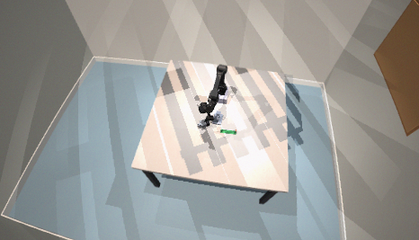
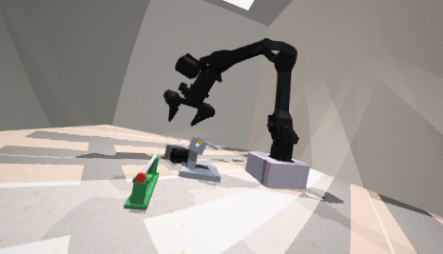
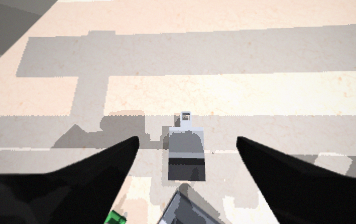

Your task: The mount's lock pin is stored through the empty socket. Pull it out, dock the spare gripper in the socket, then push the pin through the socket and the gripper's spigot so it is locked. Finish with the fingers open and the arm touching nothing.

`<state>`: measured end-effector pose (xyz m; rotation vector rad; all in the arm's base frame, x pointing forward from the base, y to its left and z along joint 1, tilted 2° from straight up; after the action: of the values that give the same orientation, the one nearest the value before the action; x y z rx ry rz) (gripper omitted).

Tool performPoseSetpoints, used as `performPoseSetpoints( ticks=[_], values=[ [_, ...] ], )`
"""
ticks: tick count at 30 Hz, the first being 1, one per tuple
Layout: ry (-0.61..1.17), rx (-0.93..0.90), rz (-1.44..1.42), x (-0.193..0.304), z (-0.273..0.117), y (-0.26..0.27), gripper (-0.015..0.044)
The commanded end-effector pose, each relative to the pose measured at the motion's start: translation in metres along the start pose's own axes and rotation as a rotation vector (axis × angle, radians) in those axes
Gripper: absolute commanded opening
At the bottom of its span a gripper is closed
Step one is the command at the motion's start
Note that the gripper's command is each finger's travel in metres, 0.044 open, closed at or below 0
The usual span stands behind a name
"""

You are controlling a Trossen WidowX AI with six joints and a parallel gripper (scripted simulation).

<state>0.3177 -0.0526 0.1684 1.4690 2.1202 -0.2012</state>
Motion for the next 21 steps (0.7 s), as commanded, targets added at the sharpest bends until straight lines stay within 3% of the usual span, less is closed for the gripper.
performPoseSetpoints(
  ticks=[1, 6, 21],
  values=[
    [0.005, 0.016, -0.001, 0.013, 0.023, -0.004, 0.0440],
    [0.005, 0.016, -0.001, 0.031, 0.052, -0.009, 0.0440],
    [0.005, 0.016, -0.001, 0.040, 0.070, -0.009, 0.0440]
  ],
)
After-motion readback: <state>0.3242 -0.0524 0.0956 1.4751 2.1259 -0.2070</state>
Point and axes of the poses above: the point midway between the two fingers, 35 mm back from their tips, its own z axis out along the fingers, its own y axis across the jaws, x = y × z, the point moved 8 cm from there along -z, back along the fingers, and after that the axes turned 13 degrees about z, right-handed, at the moved point
